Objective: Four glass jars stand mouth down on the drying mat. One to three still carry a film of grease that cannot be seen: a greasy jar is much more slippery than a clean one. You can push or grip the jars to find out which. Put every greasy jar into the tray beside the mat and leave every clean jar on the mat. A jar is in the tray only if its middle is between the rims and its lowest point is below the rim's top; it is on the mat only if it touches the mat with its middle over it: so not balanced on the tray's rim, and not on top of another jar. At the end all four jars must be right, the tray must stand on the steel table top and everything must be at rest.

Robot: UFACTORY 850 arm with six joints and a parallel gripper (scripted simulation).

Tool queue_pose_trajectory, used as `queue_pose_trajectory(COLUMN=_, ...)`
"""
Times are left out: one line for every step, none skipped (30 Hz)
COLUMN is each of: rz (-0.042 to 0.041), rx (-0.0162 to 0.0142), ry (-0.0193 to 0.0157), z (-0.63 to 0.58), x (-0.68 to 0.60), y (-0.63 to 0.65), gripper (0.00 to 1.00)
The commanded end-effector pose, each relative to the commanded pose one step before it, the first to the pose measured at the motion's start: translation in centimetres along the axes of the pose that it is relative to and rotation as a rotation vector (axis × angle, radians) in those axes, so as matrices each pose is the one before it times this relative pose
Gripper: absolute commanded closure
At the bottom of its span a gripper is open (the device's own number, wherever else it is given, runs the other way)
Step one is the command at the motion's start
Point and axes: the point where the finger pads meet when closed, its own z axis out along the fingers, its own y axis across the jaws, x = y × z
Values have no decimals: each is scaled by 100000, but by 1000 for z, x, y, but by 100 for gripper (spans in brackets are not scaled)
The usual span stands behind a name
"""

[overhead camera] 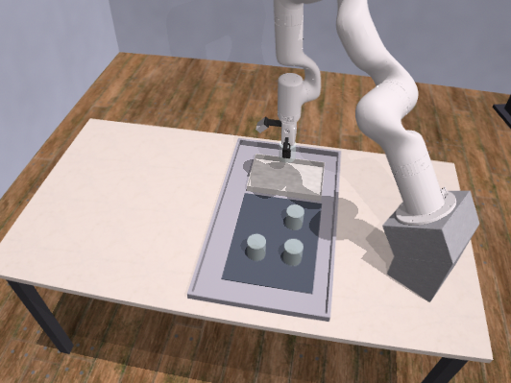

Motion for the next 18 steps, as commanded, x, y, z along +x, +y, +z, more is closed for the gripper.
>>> queue_pose_trajectory(rz=97, rx=1660, ry=2862, z=27, x=-276, y=1115, gripper=100)
queue_pose_trajectory(rz=0, rx=0, ry=0, z=0, x=0, y=0, gripper=100)
queue_pose_trajectory(rz=0, rx=0, ry=0, z=0, x=-99, y=316, gripper=100)
queue_pose_trajectory(rz=0, rx=0, ry=0, z=0, x=-99, y=316, gripper=100)
queue_pose_trajectory(rz=0, rx=0, ry=0, z=0, x=0, y=0, gripper=100)
queue_pose_trajectory(rz=0, rx=0, ry=0, z=0, x=0, y=0, gripper=100)
queue_pose_trajectory(rz=0, rx=0, ry=0, z=0, x=0, y=0, gripper=100)
queue_pose_trajectory(rz=0, rx=0, ry=0, z=0, x=0, y=0, gripper=100)
queue_pose_trajectory(rz=0, rx=0, ry=0, z=0, x=0, y=0, gripper=100)
queue_pose_trajectory(rz=0, rx=0, ry=0, z=0, x=0, y=0, gripper=100)
queue_pose_trajectory(rz=0, rx=0, ry=0, z=0, x=0, y=0, gripper=100)
queue_pose_trajectory(rz=0, rx=0, ry=0, z=262, x=0, y=0, gripper=100)
queue_pose_trajectory(rz=0, rx=0, ry=0, z=262, x=0, y=0, gripper=100)
queue_pose_trajectory(rz=0, rx=0, ry=0, z=262, x=0, y=0, gripper=100)
queue_pose_trajectory(rz=0, rx=0, ry=0, z=262, x=0, y=0, gripper=100)
queue_pose_trajectory(rz=0, rx=0, ry=0, z=262, x=0, y=0, gripper=100)
queue_pose_trajectory(rz=0, rx=0, ry=0, z=262, x=0, y=0, gripper=100)
queue_pose_trajectory(rz=0, rx=0, ry=0, z=0, x=0, y=0, gripper=100)
